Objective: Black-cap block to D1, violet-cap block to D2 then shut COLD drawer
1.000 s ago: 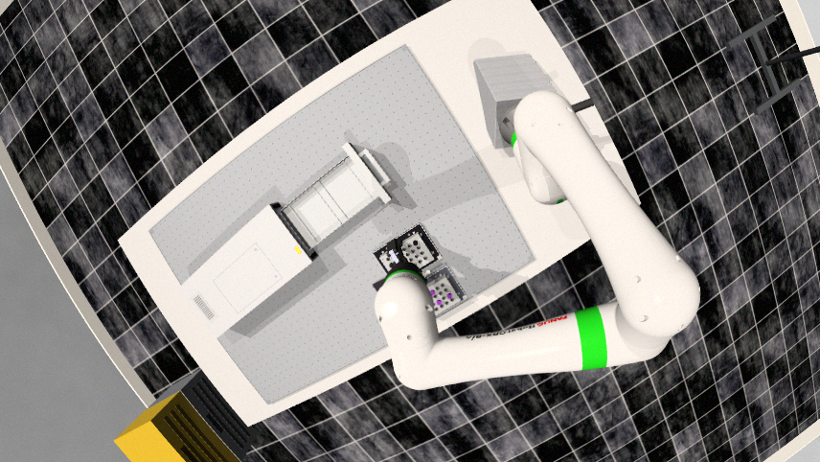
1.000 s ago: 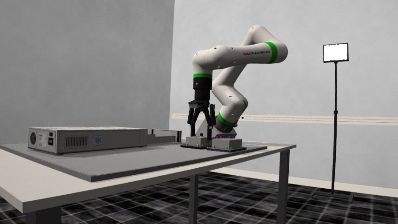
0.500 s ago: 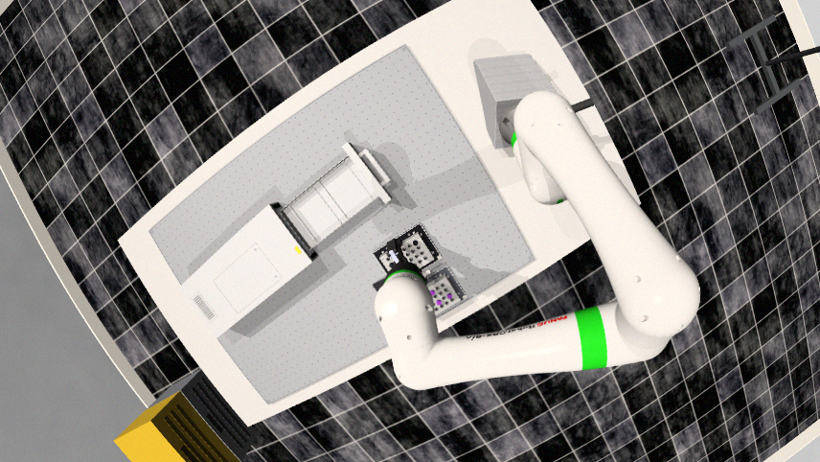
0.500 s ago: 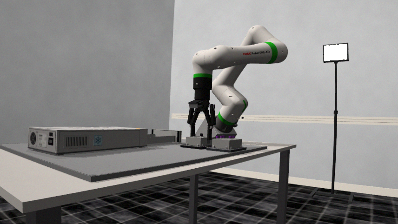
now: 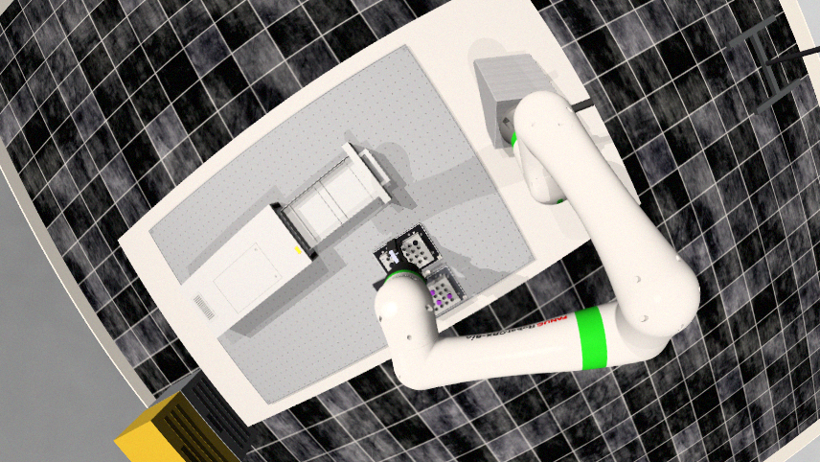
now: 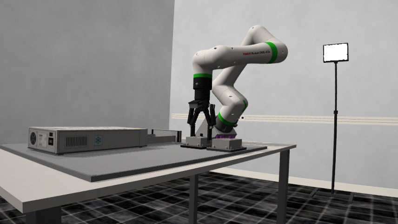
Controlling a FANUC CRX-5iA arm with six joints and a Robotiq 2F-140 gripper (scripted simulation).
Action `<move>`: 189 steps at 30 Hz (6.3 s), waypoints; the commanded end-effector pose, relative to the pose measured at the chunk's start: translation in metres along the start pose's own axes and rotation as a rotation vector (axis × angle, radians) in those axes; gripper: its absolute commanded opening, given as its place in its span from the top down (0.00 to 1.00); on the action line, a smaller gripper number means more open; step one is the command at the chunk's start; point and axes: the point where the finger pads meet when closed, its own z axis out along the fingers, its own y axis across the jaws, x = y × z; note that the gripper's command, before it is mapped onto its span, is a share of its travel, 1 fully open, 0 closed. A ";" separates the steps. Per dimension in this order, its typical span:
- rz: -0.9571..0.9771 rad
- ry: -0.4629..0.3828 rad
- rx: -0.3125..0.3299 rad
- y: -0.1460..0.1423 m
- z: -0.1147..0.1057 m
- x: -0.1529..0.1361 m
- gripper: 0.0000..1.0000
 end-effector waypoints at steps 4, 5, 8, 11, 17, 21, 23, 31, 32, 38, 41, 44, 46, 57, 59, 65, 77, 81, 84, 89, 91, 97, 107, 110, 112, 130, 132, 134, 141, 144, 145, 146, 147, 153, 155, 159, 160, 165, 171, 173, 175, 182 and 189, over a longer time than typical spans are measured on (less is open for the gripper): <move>0.000 0.001 -0.001 0.000 -0.001 0.000 0.34; 0.000 0.001 -0.001 0.000 -0.001 0.000 0.34; 0.000 0.001 -0.001 0.000 -0.001 0.000 0.34; 0.000 0.001 -0.001 0.000 -0.001 0.000 0.34; 0.000 0.001 -0.001 0.000 -0.001 0.000 0.34; 0.000 0.001 -0.001 0.000 -0.001 0.000 0.34; 0.000 0.001 -0.001 0.000 -0.001 0.000 0.34; 0.000 0.001 -0.001 0.000 -0.001 0.000 0.34; 0.000 0.001 -0.001 0.000 -0.001 0.000 0.34; 0.000 0.001 -0.001 0.000 -0.034 0.000 0.34; 0.000 0.001 -0.001 0.000 -0.036 0.000 0.34; 0.000 0.001 -0.001 0.000 -0.040 0.000 0.34; 0.000 0.001 -0.001 0.000 -0.042 0.000 0.34; 0.000 0.001 -0.001 0.000 -0.056 0.000 0.34; 0.000 0.001 -0.001 0.000 -0.057 0.000 0.34; 0.000 0.001 -0.001 0.000 -0.065 0.000 0.34; 0.000 0.001 -0.001 0.000 -0.078 0.000 0.34; 0.000 0.001 -0.001 0.000 -0.084 0.000 0.34; 0.000 0.001 -0.001 0.000 -0.088 0.000 0.34; 0.000 0.001 -0.001 0.000 -0.094 0.000 0.34; 0.000 0.001 -0.001 0.000 -0.096 0.000 0.34; 0.000 0.001 -0.001 0.000 -0.102 0.000 0.34; 0.106 0.001 -0.001 0.015 -0.108 -0.006 0.90; 0.133 0.001 -0.001 0.018 -0.108 -0.008 0.90; 0.186 0.001 -0.001 0.026 -0.108 -0.011 0.90; 0.613 0.001 -0.001 0.084 -0.104 -0.037 0.90; 0.667 0.001 -0.001 0.092 -0.104 -0.040 0.90; 0.720 0.001 -0.001 0.099 -0.104 -0.043 0.90; 0.907 0.001 -0.001 0.124 -0.102 -0.055 0.90; 0.933 0.001 -0.001 0.128 -0.102 -0.056 0.90; 0.960 0.001 -0.001 0.132 -0.102 -0.058 0.90; 0.987 0.001 -0.001 0.135 -0.102 -0.060 0.90; 1.013 0.001 -0.001 0.139 -0.101 -0.061 0.90; 1.173 0.001 -0.001 0.161 -0.100 -0.071 0.90; 1.227 0.001 0.000 0.168 -0.100 -0.074 0.90; 1.307 0.001 0.000 0.179 -0.099 -0.079 0.90; 1.307 0.001 0.000 0.179 -0.099 -0.079 0.90; 1.440 0.001 0.000 0.198 -0.098 -0.087 0.90; 1.497 0.001 0.000 0.219 -0.097 -0.097 0.90; 1.497 0.001 0.000 0.227 -0.097 -0.100 0.90; 1.497 0.001 0.000 0.234 -0.096 -0.103 0.90; 1.497 0.001 0.000 0.252 -0.095 -0.111 0.90; 1.497 0.001 0.000 0.265 -0.093 -0.117 0.90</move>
